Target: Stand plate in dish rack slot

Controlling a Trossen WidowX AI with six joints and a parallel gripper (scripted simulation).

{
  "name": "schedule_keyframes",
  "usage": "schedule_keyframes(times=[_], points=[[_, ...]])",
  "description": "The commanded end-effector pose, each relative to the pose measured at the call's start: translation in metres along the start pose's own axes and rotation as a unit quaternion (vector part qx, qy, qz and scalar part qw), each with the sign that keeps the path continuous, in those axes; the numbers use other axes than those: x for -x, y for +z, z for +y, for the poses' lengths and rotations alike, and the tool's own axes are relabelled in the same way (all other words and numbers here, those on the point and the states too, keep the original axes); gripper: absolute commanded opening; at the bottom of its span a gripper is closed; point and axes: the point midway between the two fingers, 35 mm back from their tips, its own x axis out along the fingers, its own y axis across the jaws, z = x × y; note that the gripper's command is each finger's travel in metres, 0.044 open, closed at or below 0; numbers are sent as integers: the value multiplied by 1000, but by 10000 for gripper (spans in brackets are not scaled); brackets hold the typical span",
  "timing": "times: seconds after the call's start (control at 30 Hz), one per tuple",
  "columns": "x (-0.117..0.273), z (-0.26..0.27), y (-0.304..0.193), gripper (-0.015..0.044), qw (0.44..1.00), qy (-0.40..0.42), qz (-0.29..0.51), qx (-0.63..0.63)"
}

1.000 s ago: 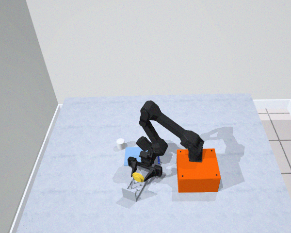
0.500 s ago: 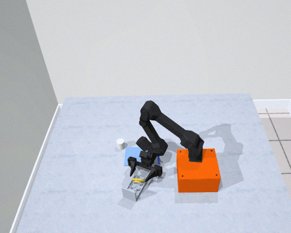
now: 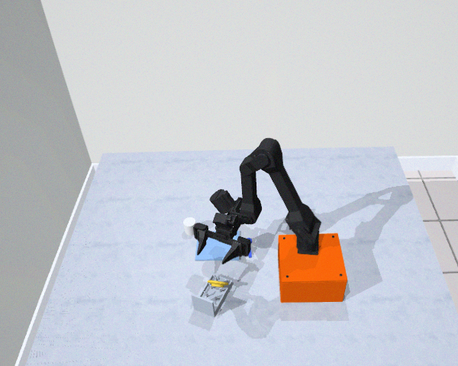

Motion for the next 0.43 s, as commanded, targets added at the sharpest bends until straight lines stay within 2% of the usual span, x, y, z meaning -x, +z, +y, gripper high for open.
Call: schedule_keyframes(times=[0.0, 0.13, 0.4], points=[[0, 2, 10, 400, 1000, -1, 2, -10], [-1, -1, 10, 400, 1000, -7, 7, -18], [-4, -36, 3, 400, 988, -73, 79, -110]])
